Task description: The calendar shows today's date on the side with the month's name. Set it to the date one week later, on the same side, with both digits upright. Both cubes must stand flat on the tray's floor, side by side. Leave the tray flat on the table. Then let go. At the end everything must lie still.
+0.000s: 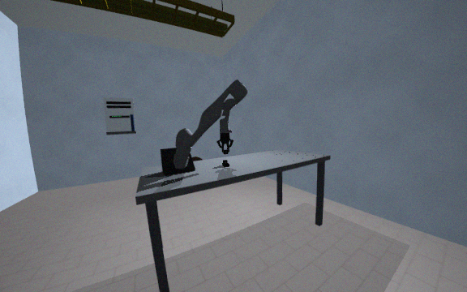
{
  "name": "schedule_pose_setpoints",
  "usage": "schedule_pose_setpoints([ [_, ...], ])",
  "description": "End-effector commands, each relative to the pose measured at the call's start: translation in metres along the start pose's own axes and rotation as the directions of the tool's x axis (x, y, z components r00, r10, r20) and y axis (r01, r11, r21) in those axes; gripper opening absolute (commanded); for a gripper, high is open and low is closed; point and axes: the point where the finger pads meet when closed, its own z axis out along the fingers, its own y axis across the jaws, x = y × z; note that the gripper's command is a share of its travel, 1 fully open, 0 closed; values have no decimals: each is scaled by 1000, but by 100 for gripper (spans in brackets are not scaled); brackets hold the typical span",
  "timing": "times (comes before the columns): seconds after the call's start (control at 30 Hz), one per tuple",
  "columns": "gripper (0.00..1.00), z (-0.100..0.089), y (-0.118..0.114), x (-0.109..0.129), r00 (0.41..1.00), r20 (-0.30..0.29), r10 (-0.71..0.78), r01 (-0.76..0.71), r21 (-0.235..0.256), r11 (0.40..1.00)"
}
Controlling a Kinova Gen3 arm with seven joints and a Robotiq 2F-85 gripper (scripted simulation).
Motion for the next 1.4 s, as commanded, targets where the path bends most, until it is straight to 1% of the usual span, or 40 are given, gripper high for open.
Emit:
schedule_pose_setpoints([
  [0.0,28,9,1,1,1000,-5,-2,2,-5,1000],
  [0.23,28,32,1,1,1000,-5,-2,2,-5,1000],
  [0.3,28,32,1,1,1000,-5,-2,2,-5,1000],
  [0.47,28,45,1,1,1000,-5,-2,2,-5,1000],
  [0.6,28,51,1,1,1000,-5,-2,2,-5,1000],
  [1.37,28,53,1,1,1000,-5,-2,2,-5,1000],
])
